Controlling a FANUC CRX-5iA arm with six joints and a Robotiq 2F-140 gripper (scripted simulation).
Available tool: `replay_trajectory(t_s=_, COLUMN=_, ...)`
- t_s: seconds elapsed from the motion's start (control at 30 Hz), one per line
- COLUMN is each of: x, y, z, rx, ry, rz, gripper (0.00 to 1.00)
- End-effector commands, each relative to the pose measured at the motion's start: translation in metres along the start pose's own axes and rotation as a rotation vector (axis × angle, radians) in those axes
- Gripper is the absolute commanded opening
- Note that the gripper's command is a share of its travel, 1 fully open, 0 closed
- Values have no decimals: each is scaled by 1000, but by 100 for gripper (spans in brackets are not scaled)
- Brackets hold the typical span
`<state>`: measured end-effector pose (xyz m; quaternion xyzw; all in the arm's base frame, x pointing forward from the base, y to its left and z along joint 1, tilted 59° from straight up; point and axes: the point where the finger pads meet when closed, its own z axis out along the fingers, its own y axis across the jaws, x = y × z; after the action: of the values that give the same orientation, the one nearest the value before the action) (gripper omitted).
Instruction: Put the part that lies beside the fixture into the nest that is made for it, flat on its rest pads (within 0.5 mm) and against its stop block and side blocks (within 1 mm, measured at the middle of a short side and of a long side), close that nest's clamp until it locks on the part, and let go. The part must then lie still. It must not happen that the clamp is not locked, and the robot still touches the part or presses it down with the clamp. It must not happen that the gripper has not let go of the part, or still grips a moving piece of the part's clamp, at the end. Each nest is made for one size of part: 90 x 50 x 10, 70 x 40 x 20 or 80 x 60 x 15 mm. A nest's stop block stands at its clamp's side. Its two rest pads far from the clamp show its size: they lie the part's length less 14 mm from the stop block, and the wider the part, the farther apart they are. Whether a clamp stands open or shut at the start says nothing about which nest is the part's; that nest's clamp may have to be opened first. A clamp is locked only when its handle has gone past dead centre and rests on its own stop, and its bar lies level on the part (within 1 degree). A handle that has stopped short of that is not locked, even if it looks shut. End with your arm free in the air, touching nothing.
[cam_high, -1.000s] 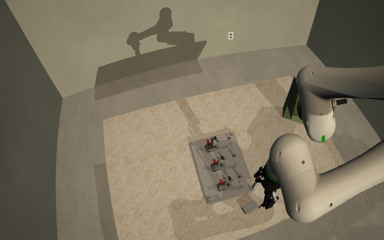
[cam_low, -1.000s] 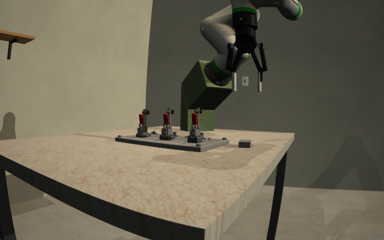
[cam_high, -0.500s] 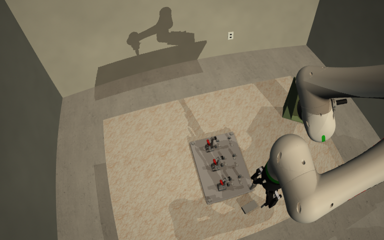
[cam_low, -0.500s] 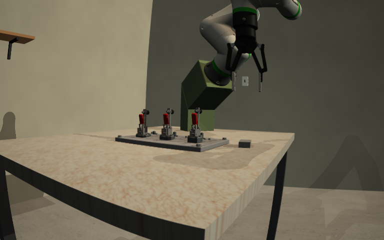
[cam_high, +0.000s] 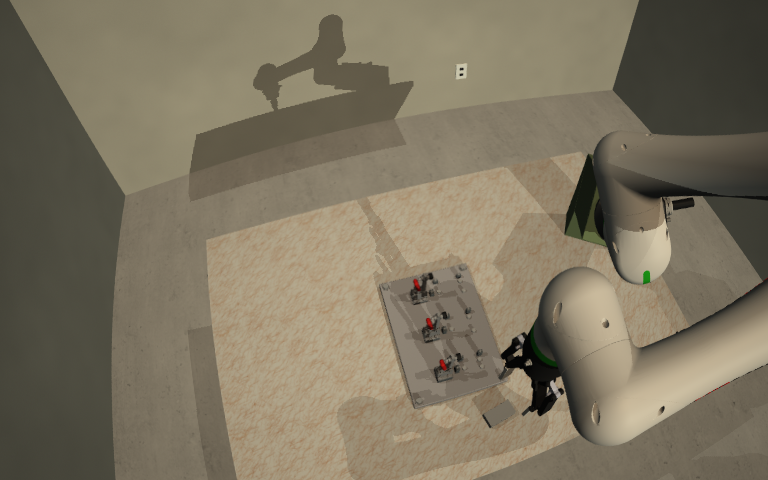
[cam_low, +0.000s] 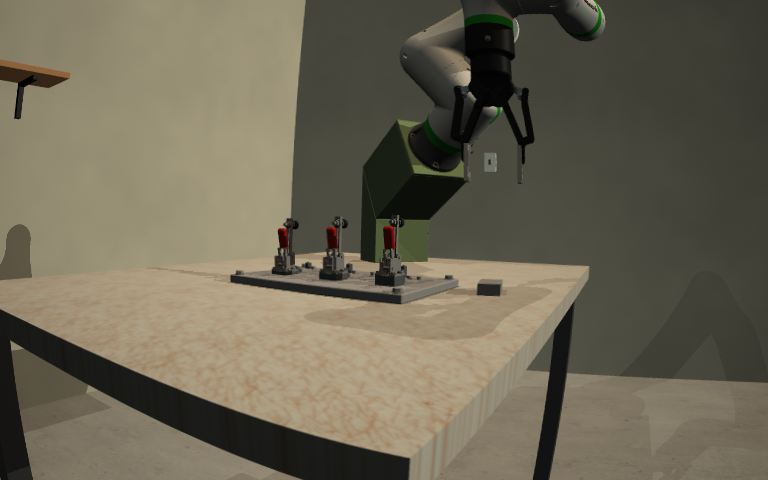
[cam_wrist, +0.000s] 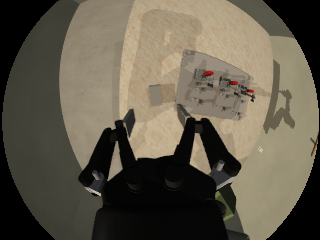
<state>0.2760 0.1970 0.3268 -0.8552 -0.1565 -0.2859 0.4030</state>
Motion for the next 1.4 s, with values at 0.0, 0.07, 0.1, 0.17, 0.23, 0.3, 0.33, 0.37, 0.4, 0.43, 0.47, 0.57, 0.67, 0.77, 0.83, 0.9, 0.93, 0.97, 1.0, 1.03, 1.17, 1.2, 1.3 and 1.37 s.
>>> replay_trajectory(t_s=0.0, x=0, y=0, z=0, rx=0, ry=0, rz=0, gripper=58)
replay_trajectory(t_s=0.07, x=0, y=0, z=0, rx=0, ry=0, rz=0, gripper=58)
replay_trajectory(t_s=0.1, x=0, y=0, z=0, rx=0, ry=0, rz=0, gripper=58)
replay_trajectory(t_s=0.17, x=0, y=0, z=0, rx=0, ry=0, rz=0, gripper=58)
replay_trajectory(t_s=0.23, x=0, y=0, z=0, rx=0, ry=0, rz=0, gripper=58)
replay_trajectory(t_s=0.3, x=0, y=0, z=0, rx=0, ry=0, rz=0, gripper=58)
replay_trajectory(t_s=0.33, x=0, y=0, z=0, rx=0, ry=0, rz=0, gripper=58)
replay_trajectory(t_s=0.37, x=0, y=0, z=0, rx=0, ry=0, rz=0, gripper=58)
replay_trajectory(t_s=0.4, x=0, y=0, z=0, rx=0, ry=0, rz=0, gripper=58)
replay_trajectory(t_s=0.43, x=0, y=0, z=0, rx=0, ry=0, rz=0, gripper=58)
replay_trajectory(t_s=0.47, x=0, y=0, z=0, rx=0, ry=0, rz=0, gripper=58)
replay_trajectory(t_s=0.57, x=0, y=0, z=0, rx=0, ry=0, rz=0, gripper=58)
replay_trajectory(t_s=0.67, x=0, y=0, z=0, rx=0, ry=0, rz=0, gripper=58)
replay_trajectory(t_s=0.77, x=0, y=0, z=0, rx=0, ry=0, rz=0, gripper=58)
replay_trajectory(t_s=0.83, x=0, y=0, z=0, rx=0, ry=0, rz=0, gripper=58)
replay_trajectory(t_s=0.9, x=0, y=0, z=0, rx=0, ry=0, rz=0, gripper=58)
replay_trajectory(t_s=0.93, x=0, y=0, z=0, rx=0, ry=0, rz=0, gripper=58)
replay_trajectory(t_s=0.97, x=0, y=0, z=0, rx=0, ry=0, rz=0, gripper=58)
replay_trajectory(t_s=1.0, x=0, y=0, z=0, rx=0, ry=0, rz=0, gripper=58)
replay_trajectory(t_s=1.03, x=0, y=0, z=0, rx=0, ry=0, rz=0, gripper=58)
replay_trajectory(t_s=1.17, x=0, y=0, z=1, rx=0, ry=0, rz=0, gripper=58)
replay_trajectory(t_s=1.2, x=0, y=0, z=1, rx=0, ry=0, rz=0, gripper=58)
replay_trajectory(t_s=1.3, x=0, y=0, z=3, rx=0, ry=0, rz=0, gripper=58)
replay_trajectory(t_s=1.37, x=0, y=0, z=5, rx=0, ry=0, rz=0, gripper=58)
